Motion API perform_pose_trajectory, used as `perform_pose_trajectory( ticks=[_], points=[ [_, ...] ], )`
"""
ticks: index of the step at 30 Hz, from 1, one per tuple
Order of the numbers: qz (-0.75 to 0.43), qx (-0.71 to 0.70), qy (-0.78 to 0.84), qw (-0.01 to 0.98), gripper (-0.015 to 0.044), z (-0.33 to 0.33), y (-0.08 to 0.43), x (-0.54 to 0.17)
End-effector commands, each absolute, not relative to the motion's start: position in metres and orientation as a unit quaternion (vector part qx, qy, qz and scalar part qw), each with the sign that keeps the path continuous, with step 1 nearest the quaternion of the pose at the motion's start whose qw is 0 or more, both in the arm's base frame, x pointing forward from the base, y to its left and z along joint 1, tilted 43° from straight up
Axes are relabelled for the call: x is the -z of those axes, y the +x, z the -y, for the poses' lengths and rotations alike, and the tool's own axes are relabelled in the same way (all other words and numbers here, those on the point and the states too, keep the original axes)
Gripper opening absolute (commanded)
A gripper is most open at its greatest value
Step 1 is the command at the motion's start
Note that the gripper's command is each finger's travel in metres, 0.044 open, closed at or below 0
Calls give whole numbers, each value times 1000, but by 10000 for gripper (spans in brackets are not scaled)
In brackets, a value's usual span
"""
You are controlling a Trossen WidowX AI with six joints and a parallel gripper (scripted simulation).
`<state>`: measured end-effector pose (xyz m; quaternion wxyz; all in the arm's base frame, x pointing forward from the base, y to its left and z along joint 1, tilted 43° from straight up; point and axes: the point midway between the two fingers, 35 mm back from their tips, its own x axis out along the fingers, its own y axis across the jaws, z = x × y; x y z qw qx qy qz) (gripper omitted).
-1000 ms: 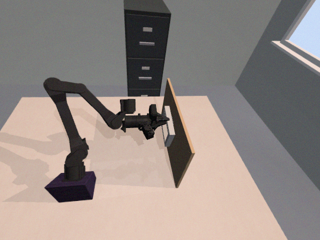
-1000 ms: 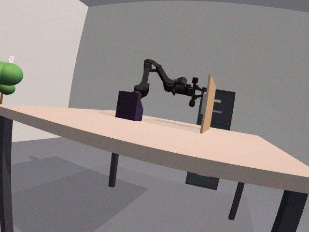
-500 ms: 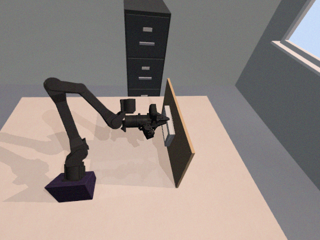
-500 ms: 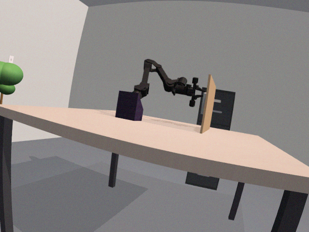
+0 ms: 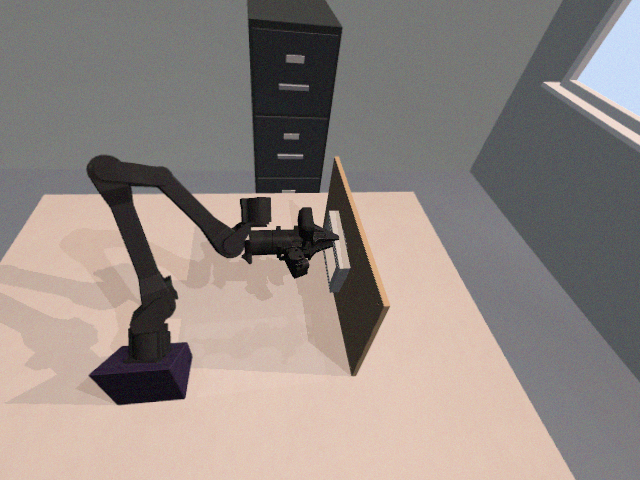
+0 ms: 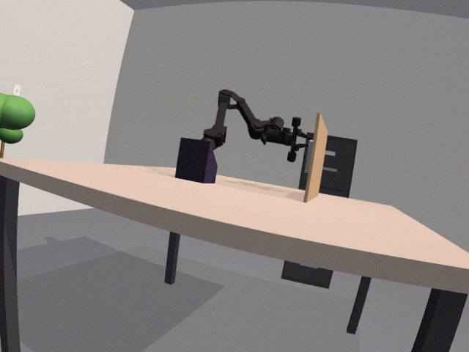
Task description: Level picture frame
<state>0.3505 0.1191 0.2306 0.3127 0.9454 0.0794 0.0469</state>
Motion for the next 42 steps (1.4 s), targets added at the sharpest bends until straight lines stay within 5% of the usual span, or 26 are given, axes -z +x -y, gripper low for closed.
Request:
perform_pose_trajectory(
  ticks=[1,42],
  points=[
    [-73,-49,947,309,0,-118,351,-234],
    [-78,-48,945,314,0,-125,351,-228]
  ],
)
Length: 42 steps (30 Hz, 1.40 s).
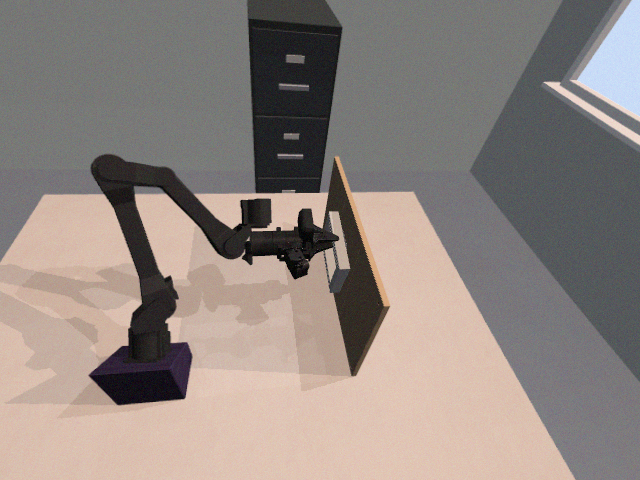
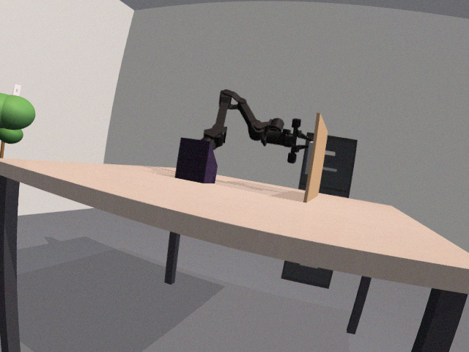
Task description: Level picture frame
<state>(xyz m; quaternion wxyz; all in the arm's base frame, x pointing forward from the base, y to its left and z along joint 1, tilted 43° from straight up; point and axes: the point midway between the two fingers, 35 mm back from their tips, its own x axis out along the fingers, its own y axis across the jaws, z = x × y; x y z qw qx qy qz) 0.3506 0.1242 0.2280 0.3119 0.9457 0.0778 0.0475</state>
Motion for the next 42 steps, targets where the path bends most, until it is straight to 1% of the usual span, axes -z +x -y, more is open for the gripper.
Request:
perform_pose_trajectory(
  ticks=[1,5,11,34,42],
  points=[
    [-78,-48,945,314,0,-125,351,-228],
    [-78,-48,945,314,0,-125,351,-228],
    [-76,-51,932,351,0,-125,350,-228],
    [-72,-54,911,402,0,-126,350,-227],
    [-73,-53,915,392,210,-125,350,-227]
  ],
)
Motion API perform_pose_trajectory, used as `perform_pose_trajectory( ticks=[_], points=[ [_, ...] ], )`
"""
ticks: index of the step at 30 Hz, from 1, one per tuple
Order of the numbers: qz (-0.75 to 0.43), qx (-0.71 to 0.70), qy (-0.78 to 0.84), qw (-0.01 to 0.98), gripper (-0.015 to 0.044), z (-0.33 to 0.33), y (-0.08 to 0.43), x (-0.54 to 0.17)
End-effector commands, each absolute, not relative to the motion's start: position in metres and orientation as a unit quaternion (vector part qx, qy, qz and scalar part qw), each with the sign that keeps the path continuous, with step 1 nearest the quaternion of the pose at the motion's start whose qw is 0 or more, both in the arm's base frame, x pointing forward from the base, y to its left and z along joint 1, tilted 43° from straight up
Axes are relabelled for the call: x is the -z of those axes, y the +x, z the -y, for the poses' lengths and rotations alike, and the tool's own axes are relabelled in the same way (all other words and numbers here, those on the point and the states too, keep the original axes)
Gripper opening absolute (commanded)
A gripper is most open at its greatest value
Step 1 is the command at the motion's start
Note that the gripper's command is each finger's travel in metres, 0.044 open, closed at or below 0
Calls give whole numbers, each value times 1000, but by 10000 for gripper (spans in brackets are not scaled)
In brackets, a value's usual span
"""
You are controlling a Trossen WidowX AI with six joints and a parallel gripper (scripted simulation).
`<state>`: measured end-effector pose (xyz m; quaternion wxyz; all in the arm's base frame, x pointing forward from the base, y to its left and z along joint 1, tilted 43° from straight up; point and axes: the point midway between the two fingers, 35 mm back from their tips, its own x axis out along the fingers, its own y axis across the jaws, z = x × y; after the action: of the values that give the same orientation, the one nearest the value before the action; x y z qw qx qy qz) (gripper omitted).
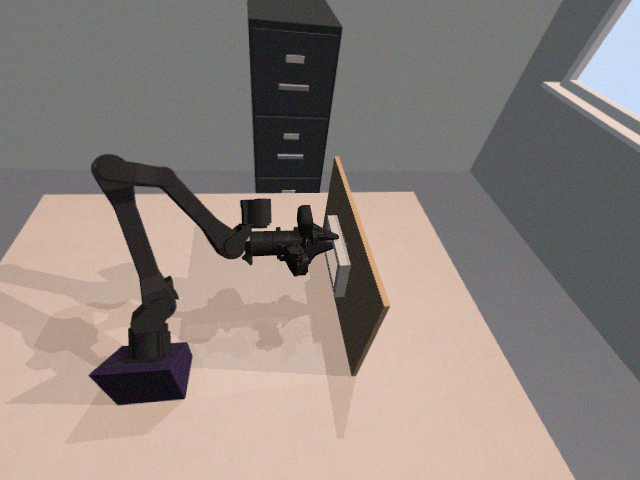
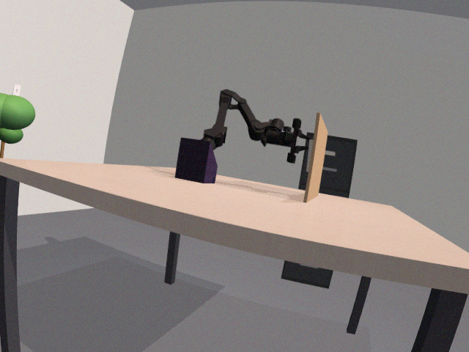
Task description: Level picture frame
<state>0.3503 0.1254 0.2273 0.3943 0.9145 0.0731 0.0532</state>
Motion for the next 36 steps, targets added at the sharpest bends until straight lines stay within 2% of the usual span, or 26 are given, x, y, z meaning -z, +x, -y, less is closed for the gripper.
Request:
perform_pose_trajectory(
  ticks=[1,2,7,18,25,36],
  points=[
    [-73,-53,915,392,236,-125,350,-227],
    [-73,-53,915,392,260,-125,350,-227],
    [-73,-53,917,388,260,-125,344,-229],
    [-74,-47,946,313,260,-111,256,-223],
    [-74,-51,947,310,260,-111,255,-228],
    [-71,-27,971,226,260,-75,200,-234]
  ],
)
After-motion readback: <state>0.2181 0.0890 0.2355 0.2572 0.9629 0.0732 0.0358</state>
